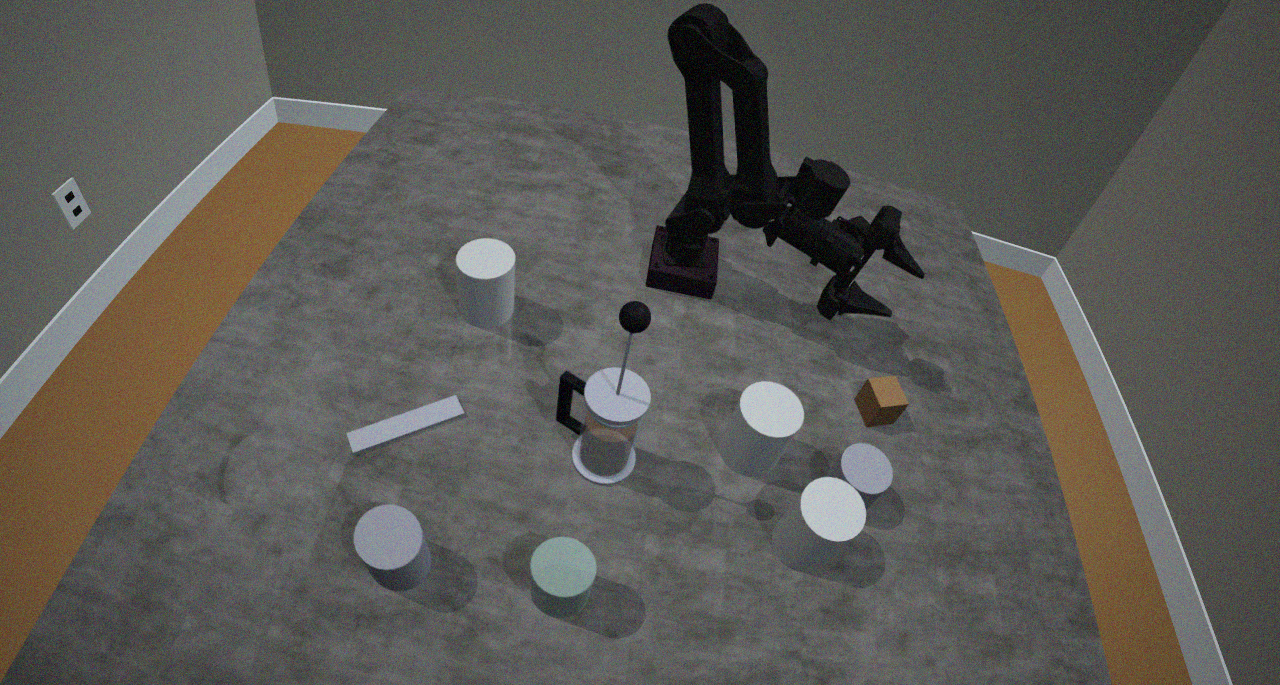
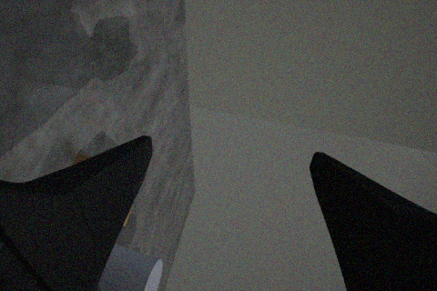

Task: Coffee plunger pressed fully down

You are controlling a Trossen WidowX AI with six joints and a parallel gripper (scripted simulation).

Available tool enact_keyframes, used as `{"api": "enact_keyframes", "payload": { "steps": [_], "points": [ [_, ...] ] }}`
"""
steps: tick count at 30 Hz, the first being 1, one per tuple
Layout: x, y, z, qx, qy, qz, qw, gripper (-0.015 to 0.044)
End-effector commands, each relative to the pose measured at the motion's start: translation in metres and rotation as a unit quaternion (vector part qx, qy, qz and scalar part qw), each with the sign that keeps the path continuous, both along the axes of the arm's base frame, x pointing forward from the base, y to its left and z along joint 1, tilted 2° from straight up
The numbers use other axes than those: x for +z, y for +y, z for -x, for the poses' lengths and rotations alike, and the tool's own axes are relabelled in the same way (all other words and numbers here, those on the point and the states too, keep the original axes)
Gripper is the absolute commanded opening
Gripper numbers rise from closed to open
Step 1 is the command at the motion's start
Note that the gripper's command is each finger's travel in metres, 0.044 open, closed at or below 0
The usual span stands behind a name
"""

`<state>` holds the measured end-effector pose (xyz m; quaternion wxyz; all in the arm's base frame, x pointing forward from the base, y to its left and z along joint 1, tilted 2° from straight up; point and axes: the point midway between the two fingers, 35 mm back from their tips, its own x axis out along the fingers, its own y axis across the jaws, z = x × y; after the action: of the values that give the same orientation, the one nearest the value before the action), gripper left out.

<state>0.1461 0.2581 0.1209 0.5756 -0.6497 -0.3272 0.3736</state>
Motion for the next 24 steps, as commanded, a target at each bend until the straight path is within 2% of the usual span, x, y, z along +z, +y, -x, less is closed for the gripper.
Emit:
{"api": "enact_keyframes", "payload": {
  "steps": [1, 4, 7, 13, 19, 24],
  "points": [
    [0.001, 0.0, -0.003, -0.004, 0.004, -0.001, 1.0, 0.0426],
    [0.005, -0.002, -0.022, -0.036, 0.033, -0.012, 0.999, 0.044],
    [0.016, -0.012, -0.061, -0.102, 0.093, -0.042, 0.99, 0.044],
    [0.046, -0.061, -0.133, -0.243, 0.185, -0.122, 0.944, 0.044],
    [0.083, -0.12, -0.178, -0.348, 0.245, -0.214, 0.879, 0.044],
    [0.118, -0.194, -0.201, -0.444, 0.307, -0.315, 0.781, 0.044]
  ]
}}
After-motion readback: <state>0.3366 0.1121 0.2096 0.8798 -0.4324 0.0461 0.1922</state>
